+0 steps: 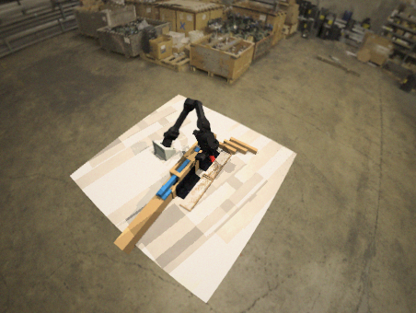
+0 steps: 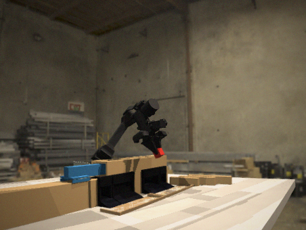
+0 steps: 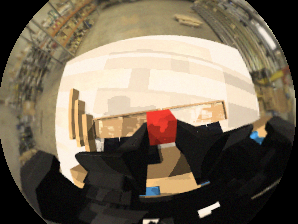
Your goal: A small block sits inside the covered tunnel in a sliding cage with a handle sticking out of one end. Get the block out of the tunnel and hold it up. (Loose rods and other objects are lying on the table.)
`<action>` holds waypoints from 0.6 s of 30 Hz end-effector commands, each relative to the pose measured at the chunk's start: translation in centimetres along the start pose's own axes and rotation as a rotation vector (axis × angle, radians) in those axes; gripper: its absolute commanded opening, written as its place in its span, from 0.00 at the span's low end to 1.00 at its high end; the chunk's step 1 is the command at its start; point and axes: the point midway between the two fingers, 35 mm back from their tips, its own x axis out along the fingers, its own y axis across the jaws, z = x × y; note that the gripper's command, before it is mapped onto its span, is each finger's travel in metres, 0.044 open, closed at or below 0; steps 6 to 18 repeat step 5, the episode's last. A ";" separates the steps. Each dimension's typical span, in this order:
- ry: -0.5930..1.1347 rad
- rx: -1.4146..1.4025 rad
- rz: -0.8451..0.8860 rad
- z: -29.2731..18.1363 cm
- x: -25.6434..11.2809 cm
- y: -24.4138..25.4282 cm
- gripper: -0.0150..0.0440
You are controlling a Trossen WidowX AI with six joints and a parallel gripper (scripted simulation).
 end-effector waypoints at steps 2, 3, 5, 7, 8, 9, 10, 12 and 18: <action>-0.011 -0.010 0.002 0.1 -0.2 0.2 0.25; -0.011 -0.010 0.002 0.1 -0.2 0.2 0.25; -0.011 -0.010 0.002 0.1 -0.2 0.2 0.25; -0.011 -0.010 0.002 0.1 -0.2 0.2 0.25; -0.011 -0.010 0.002 0.1 -0.2 0.2 0.25; -0.011 -0.010 0.002 0.1 -0.2 0.2 0.25; -0.011 -0.010 0.002 0.1 -0.2 0.2 0.25; -0.011 -0.010 0.002 0.1 -0.2 0.2 0.25; -0.011 -0.010 0.002 0.1 -0.2 0.2 0.25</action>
